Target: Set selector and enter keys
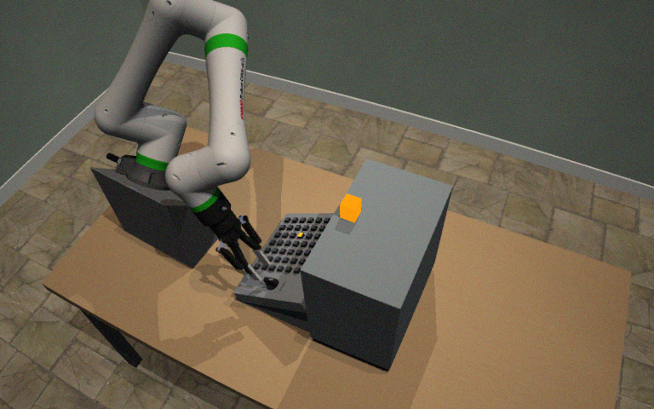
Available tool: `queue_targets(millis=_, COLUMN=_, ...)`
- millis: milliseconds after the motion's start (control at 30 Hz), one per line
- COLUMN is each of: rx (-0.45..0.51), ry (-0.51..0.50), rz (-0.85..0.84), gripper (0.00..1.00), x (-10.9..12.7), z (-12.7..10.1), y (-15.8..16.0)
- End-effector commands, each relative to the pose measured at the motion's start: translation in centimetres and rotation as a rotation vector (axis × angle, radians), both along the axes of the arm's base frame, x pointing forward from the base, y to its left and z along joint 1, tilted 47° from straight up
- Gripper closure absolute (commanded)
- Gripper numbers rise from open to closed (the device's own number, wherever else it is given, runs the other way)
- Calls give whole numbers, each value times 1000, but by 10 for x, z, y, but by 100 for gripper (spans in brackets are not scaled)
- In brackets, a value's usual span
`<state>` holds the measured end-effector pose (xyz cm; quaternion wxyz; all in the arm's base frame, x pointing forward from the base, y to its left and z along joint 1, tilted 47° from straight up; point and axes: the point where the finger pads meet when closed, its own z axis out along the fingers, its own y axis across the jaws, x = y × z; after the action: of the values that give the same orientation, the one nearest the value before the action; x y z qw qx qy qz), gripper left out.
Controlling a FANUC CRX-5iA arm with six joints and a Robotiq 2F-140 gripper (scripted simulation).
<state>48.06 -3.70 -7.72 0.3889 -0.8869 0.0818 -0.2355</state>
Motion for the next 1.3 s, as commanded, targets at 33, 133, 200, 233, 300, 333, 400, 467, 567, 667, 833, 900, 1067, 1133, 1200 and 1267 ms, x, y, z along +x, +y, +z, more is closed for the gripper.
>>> queue_targets(millis=33, rx=0, ry=0, rz=0, gripper=67, x=0, z=0, y=0)
queue_targets(millis=133, rx=0, ry=0, rz=0, gripper=67, x=0, z=0, y=0)
queue_targets(millis=200, rx=0, ry=0, rz=0, gripper=67, x=0, z=0, y=0)
queue_targets(millis=233, rx=0, ry=0, rz=0, gripper=67, x=0, z=0, y=0)
queue_targets(millis=300, rx=0, ry=0, rz=0, gripper=67, x=1, z=-1, y=1)
queue_targets(millis=333, rx=0, ry=0, rz=0, gripper=67, x=1, z=-1, y=1)
queue_targets(millis=400, rx=0, ry=0, rz=0, gripper=67, x=1, z=-2, y=2)
queue_targets(millis=467, rx=0, ry=0, rz=0, gripper=67, x=2, z=-2, y=3)
queue_targets(millis=567, rx=0, ry=0, rz=0, gripper=67, x=3, z=-4, y=4)
queue_targets(millis=667, rx=0, ry=0, rz=0, gripper=67, x=4, z=-5, y=5)
queue_targets(millis=833, rx=0, ry=0, rz=0, gripper=67, x=7, z=-8, y=9)
queue_targets(millis=900, rx=0, ry=0, rz=0, gripper=67, x=8, z=-10, y=10)
queue_targets(millis=1067, rx=0, ry=0, rz=0, gripper=67, x=11, z=-13, y=14)
queue_targets(millis=1133, rx=0, ry=0, rz=0, gripper=67, x=12, z=-14, y=15)
queue_targets(millis=1200, rx=0, ry=0, rz=0, gripper=67, x=12, z=-14, y=15)
queue_targets(millis=1267, rx=0, ry=0, rz=0, gripper=67, x=12, z=-15, y=16)
